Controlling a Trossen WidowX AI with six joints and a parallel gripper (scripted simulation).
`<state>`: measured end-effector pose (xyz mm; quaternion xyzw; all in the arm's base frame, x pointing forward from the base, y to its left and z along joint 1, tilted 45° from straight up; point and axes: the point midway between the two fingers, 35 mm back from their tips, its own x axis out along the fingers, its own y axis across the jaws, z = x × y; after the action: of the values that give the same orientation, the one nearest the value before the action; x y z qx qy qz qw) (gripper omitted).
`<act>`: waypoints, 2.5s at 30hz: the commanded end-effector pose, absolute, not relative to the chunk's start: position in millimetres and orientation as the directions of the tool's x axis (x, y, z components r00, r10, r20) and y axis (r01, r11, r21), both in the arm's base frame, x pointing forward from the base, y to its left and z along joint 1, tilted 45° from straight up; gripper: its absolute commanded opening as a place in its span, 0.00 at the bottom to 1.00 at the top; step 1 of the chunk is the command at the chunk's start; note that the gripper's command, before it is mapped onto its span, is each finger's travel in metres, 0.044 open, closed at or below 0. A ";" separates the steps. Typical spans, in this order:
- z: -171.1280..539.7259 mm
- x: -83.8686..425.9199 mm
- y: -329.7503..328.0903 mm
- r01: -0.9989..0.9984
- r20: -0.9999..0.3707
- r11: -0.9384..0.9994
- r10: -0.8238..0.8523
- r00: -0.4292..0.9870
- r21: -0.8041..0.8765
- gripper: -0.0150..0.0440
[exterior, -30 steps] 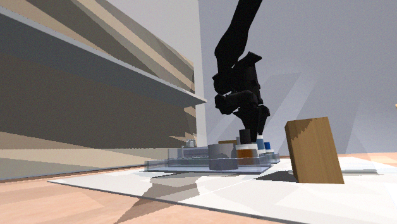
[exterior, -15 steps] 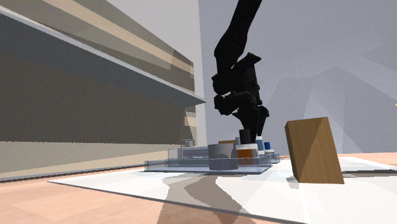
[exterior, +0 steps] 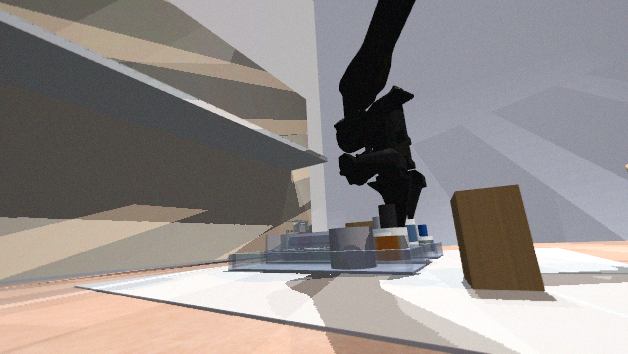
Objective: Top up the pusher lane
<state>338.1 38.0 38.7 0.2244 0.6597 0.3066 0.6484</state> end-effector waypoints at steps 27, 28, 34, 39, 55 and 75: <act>31.8 340.2 47.2 -0.110 -0.709 0.702 0.704 -0.041 0.703 0.25; 31.6 340.1 47.5 -0.110 -0.709 0.702 0.704 -0.041 0.703 0.25; 30.0 339.6 49.1 -0.110 -0.709 0.702 0.704 -0.041 0.703 0.25; 28.6 339.2 50.4 -0.110 -0.709 0.702 0.704 -0.041 0.704 0.25; 27.3 336.6 51.3 -0.110 -0.709 0.702 0.704 -0.041 0.704 0.25; 27.1 333.3 51.0 -0.110 -0.709 0.702 0.704 -0.041 0.704 0.25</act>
<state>332.3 50.0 26.0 0.2273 0.6555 0.3077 0.6511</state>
